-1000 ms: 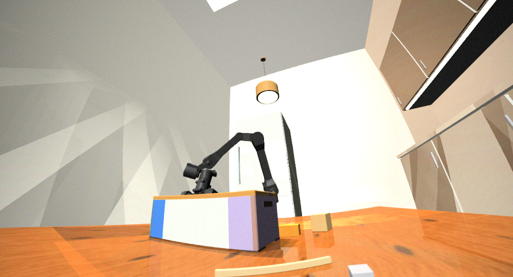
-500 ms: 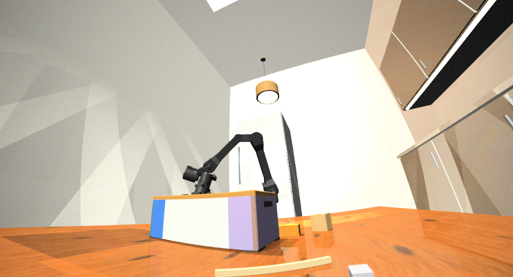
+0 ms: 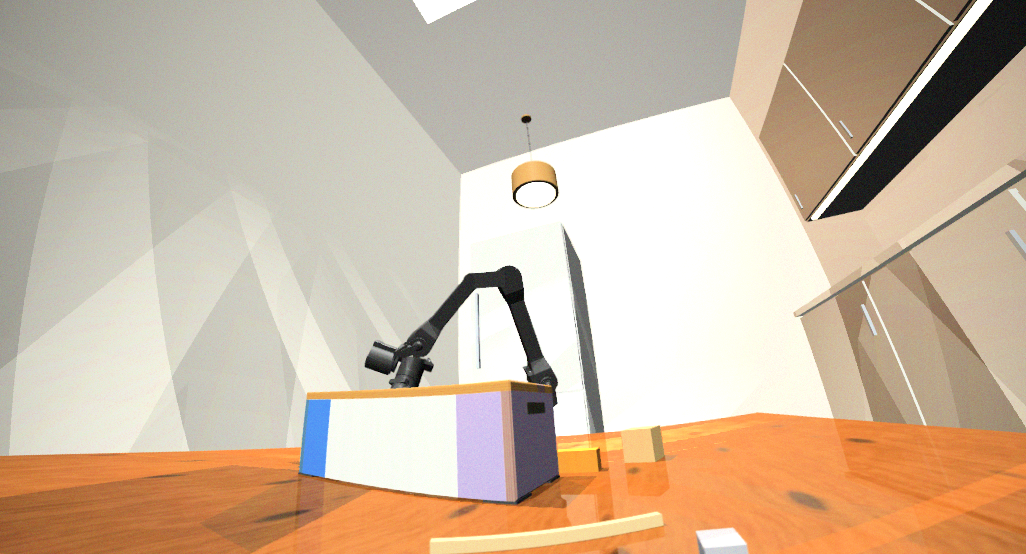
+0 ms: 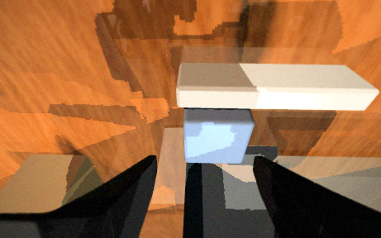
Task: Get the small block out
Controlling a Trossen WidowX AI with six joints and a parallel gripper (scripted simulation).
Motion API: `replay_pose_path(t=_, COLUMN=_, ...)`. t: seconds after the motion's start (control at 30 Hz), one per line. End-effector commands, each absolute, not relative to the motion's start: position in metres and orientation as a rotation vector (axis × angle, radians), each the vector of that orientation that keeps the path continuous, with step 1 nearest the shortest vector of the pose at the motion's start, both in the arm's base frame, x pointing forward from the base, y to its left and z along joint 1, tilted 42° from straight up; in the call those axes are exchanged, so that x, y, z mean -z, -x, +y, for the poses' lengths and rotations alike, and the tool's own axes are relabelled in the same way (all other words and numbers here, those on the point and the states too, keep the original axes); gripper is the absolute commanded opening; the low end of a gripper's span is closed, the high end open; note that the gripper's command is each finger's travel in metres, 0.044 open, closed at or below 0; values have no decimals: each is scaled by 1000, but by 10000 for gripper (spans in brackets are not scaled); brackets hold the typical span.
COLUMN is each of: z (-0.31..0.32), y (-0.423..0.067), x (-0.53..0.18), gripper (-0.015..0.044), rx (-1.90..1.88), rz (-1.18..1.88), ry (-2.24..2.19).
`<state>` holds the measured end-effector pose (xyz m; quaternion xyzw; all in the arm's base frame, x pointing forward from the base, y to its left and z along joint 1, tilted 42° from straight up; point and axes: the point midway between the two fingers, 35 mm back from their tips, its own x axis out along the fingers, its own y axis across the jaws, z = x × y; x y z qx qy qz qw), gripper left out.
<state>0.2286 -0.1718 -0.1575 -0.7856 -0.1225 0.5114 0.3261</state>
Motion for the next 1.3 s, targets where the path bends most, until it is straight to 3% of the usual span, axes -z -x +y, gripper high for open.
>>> replay_pose_path(t=0.0, z=-163, y=-227, x=163, gripper=285, rx=-1337, rz=-325, ry=2044)
replay_pose_path(t=0.3, z=-155, y=-226, x=171, gripper=285, rx=-1337, rz=-326, ry=2044)
replay_pose_path(t=0.57, z=-155, y=-226, x=171, gripper=75, rx=-1337, rz=-326, ry=2044)
replay_pose_path(t=0.73, z=-157, y=-232, x=169, gripper=0, rx=-1336, rz=-375, ry=2098)
replay_pose_path(t=1.27, z=-199, y=-224, x=118, gripper=0, rx=-1344, rz=-301, ry=2040)
